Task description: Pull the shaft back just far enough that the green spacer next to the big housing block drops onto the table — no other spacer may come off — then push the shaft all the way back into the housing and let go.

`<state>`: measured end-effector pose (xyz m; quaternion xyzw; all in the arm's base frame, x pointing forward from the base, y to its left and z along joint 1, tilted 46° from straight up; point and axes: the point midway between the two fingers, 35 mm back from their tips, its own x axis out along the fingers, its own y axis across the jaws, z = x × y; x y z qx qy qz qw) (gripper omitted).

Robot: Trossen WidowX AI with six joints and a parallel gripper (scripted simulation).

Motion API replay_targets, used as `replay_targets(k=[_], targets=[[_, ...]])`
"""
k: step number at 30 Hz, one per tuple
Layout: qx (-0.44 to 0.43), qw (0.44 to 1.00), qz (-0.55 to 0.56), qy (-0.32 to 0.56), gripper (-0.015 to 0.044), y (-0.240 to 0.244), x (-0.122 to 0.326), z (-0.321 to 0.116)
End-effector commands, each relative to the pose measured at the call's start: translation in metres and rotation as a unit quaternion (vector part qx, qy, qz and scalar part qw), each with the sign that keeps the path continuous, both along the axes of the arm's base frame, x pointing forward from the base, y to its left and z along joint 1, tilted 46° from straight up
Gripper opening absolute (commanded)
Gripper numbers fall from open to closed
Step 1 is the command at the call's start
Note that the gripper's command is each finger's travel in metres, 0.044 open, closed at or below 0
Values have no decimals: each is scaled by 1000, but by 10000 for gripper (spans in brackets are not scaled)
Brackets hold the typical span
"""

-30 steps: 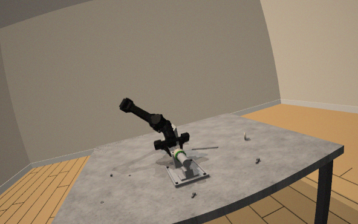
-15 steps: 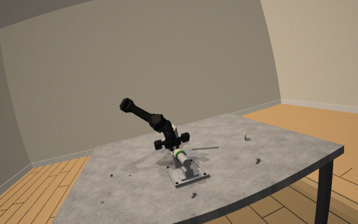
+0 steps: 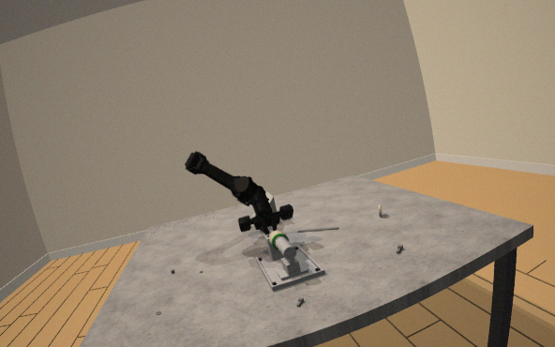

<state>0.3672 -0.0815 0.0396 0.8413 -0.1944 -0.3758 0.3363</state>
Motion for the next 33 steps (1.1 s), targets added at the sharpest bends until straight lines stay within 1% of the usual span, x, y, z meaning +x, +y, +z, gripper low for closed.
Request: replay_targets(k=[1,33], targets=[[-1,1000,0,0,0,0,-5,1],[-1,1000,0,1,0,1,-10,1]])
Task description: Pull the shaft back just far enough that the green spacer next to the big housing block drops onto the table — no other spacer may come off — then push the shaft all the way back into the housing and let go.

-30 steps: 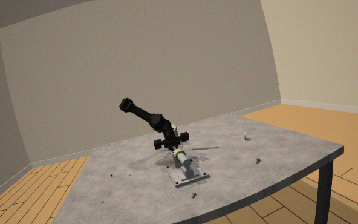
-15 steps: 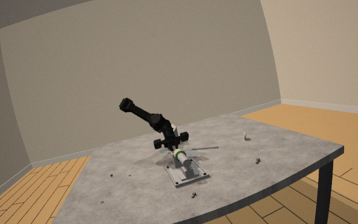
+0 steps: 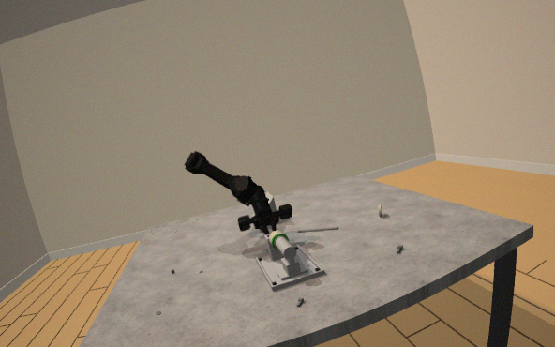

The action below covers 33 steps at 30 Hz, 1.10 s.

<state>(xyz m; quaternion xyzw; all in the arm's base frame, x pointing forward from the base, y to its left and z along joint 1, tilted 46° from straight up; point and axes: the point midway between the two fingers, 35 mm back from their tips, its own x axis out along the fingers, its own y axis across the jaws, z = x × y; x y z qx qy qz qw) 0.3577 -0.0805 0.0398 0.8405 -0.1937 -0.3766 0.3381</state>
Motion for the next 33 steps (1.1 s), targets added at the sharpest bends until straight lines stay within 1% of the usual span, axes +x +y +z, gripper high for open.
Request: replay_targets(k=[1,33], targets=[[0,1000,-1,-1,0,0,-1,0],[0,1000,-1,-1,0,0,-5,0]])
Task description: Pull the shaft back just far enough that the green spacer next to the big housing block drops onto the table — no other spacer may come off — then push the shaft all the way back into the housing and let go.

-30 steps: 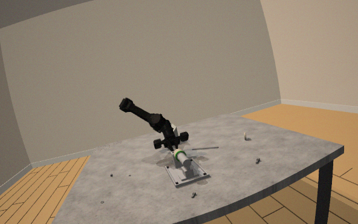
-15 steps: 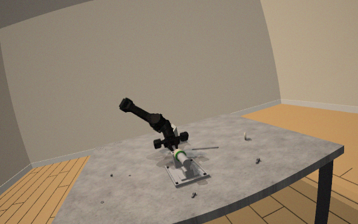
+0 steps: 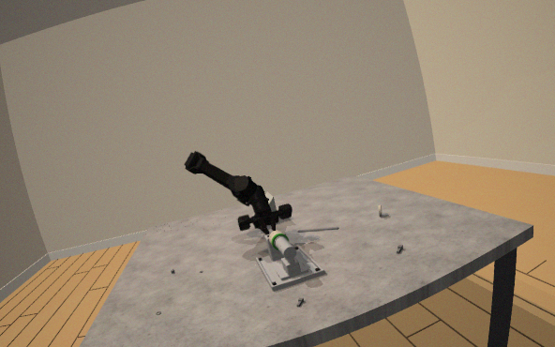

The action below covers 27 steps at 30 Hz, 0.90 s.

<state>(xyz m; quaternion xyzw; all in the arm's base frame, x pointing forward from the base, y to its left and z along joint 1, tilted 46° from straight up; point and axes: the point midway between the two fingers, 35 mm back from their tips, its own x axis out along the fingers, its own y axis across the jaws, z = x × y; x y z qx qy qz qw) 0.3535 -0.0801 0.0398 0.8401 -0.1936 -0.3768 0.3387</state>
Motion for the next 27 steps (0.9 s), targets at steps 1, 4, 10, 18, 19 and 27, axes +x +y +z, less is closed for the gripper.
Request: replay_targets(k=[1,4,10,18,19,27], targets=[[1,1000,-1,-1,0,0,-1,0],[1,1000,-1,-1,0,0,-1,0],[1,1000,-1,-1,0,0,-2,0],[1,1000,-1,-1,0,0,-3,0],[1,1000,-1,-1,0,0,-3,0],[1,1000,-1,-1,0,0,-4,0]])
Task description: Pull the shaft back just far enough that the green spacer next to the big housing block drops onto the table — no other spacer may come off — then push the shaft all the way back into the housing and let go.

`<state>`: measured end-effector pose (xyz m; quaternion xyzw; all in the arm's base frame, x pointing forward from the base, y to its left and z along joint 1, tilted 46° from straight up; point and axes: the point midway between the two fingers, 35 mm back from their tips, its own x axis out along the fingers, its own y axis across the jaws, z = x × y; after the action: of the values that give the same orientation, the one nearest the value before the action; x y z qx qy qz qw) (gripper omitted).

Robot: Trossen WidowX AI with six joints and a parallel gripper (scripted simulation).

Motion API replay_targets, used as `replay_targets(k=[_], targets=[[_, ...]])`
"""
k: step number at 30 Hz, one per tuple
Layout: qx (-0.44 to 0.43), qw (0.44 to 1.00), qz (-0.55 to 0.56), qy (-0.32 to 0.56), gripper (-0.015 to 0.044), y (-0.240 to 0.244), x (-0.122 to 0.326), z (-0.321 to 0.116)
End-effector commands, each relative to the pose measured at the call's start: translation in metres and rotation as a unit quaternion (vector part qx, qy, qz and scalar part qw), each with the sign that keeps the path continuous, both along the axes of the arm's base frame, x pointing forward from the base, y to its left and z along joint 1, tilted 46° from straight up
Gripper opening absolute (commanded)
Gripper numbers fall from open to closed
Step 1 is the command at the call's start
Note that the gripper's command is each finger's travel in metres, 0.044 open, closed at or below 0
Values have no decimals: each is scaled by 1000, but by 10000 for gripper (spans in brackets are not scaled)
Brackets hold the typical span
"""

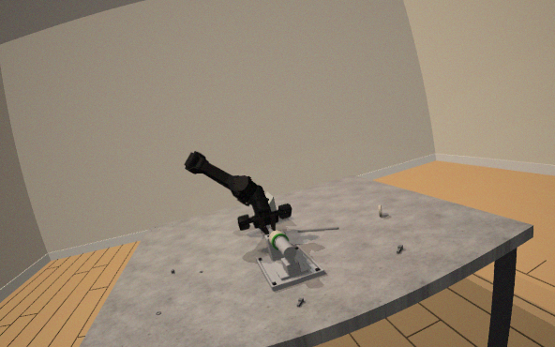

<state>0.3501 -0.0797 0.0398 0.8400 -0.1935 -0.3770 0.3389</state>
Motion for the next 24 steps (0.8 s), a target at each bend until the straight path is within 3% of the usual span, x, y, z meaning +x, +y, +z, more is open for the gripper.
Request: replay_targets(k=[1,24], targets=[[1,1000,-1,-1,0,0,-1,0],[1,1000,-1,-1,0,0,-4,0]])
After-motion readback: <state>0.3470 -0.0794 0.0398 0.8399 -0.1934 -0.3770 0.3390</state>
